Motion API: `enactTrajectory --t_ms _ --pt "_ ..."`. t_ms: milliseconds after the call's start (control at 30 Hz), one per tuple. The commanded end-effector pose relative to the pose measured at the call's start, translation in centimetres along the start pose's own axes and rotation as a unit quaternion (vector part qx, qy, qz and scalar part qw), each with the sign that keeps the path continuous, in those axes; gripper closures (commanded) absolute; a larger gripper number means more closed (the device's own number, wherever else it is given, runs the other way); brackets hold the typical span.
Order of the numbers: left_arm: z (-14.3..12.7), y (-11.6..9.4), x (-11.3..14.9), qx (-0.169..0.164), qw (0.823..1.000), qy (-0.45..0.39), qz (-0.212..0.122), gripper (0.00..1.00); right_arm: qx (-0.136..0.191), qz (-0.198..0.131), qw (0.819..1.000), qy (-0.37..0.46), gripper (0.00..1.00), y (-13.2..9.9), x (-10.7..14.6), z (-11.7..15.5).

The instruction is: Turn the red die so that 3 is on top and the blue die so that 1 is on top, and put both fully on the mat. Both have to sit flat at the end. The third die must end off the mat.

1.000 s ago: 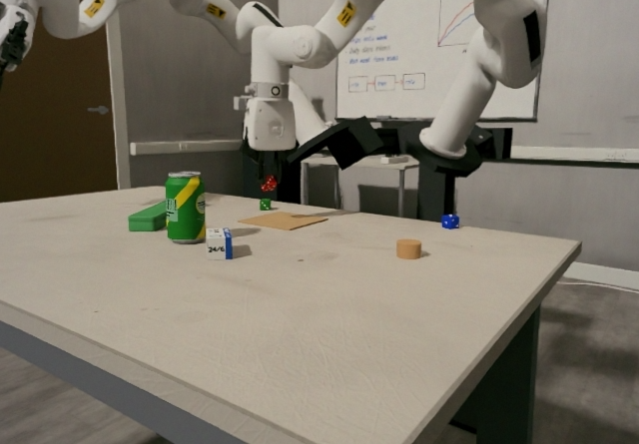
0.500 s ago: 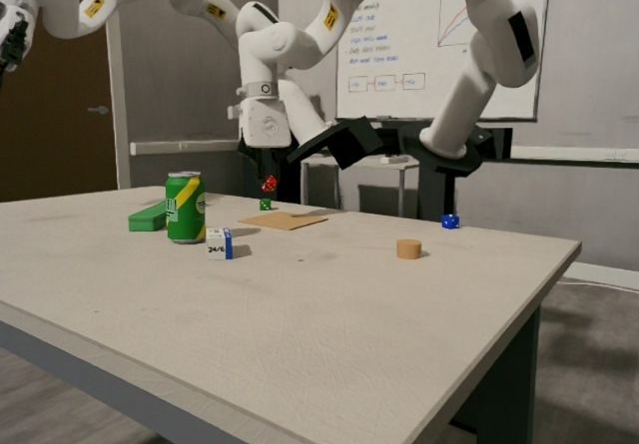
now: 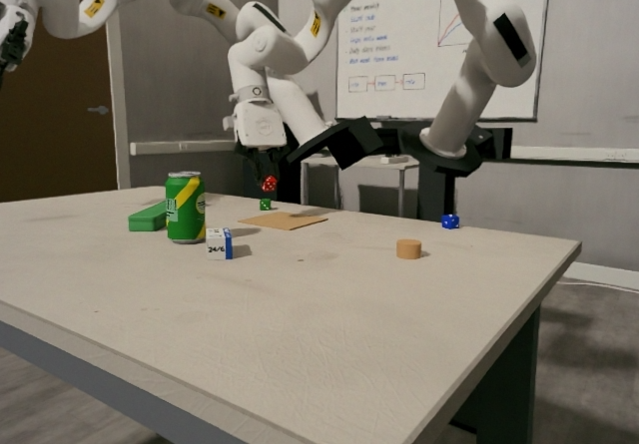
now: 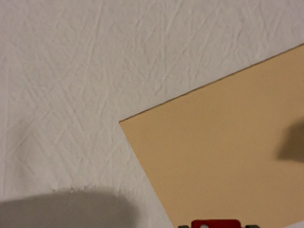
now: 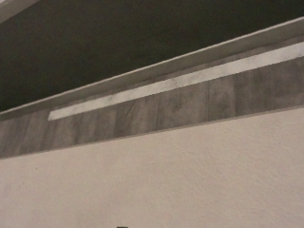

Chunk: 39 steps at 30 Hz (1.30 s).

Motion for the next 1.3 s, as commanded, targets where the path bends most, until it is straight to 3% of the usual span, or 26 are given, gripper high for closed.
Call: enactTrajectory --t_ms 0,67,267,500,567,633,1267 --pt "-0.3 -0.1 -0.9 0.009 0.999 -0.001 -0.043 0.78 0.0 0.003 1.0 -0.001 0.0 -0.2 -0.2 -0.1" --pt "-0.3 -0.1 -1.2 0.011 0.998 -0.002 -0.064 0.78 0.0 0.003 1.0 -0.001 0.0 -0.2 -0.2 -0.1" --pt "-0.4 -0.1 -1.8 0.013 0.997 -0.002 -0.076 0.78 0.0 0.003 1.0 -0.001 0.0 -0.2 -0.2 -0.1" --pt "-0.8 0.5 -3.7 0.031 0.985 -0.001 -0.172 0.78 0.0 0.003 1.0 -0.001 0.0 -0.2 -0.2 -0.1" --pt "-0.8 0.5 -3.7 0.031 0.985 -0.001 -0.172 0.78 0.0 0.003 1.0 -0.001 0.0 -0.2 -0.2 -0.1" --pt "-0.8 0.6 -4.0 0.034 0.981 -0.002 -0.192 0.78 0.0 0.003 1.0 -0.001 0.0 -0.2 -0.2 -0.1" --pt "-0.9 0.7 -4.4 0.034 0.98 -0.002 -0.196 0.78 0.0 0.003 1.0 -0.001 0.0 -0.2 -0.2 -0.1"
Point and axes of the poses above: on each arm, the point where the finger pads meet when closed, its own y axis out along the fingers, its own z axis across the jaws, x = y × z, the point moved 9 cm from there along -y, back along the fingers, and after that the axes turned 10 degrees about y, right-handed, at the moved point
